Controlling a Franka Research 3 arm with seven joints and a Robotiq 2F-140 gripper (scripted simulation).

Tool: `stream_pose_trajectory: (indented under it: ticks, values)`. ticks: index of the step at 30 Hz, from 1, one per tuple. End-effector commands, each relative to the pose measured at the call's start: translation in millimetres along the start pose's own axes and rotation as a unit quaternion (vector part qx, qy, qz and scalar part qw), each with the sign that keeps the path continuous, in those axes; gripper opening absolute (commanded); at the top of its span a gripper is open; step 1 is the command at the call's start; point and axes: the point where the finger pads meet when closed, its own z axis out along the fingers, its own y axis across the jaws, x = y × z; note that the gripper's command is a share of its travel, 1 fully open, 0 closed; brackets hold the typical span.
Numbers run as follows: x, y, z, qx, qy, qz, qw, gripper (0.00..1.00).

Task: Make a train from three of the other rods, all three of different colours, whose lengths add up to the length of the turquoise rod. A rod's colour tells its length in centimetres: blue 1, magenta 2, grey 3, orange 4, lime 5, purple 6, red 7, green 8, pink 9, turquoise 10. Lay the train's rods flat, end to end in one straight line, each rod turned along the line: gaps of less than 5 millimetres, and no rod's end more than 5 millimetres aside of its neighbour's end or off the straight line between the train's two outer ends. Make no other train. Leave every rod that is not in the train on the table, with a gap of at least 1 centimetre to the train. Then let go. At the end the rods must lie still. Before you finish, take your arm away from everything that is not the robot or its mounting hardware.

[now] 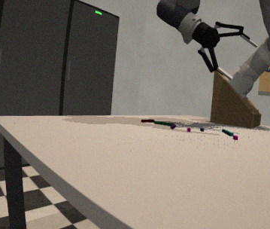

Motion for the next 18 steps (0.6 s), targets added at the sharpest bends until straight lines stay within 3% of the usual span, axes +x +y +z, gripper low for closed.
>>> stream_pose_trajectory:
  ticks: [1, 17, 18]
  values:
    - [-1.2, -0.7, -4.7, 0.038, 0.009, -0.04, 0.998, 1.0]
    - [-1.2, -0.7, -4.7, 0.038, 0.009, -0.04, 0.998, 1.0]
    - [-0.6, -1.1, -12.3, 0.09, 0.03, -0.085, 0.992, 1.0]
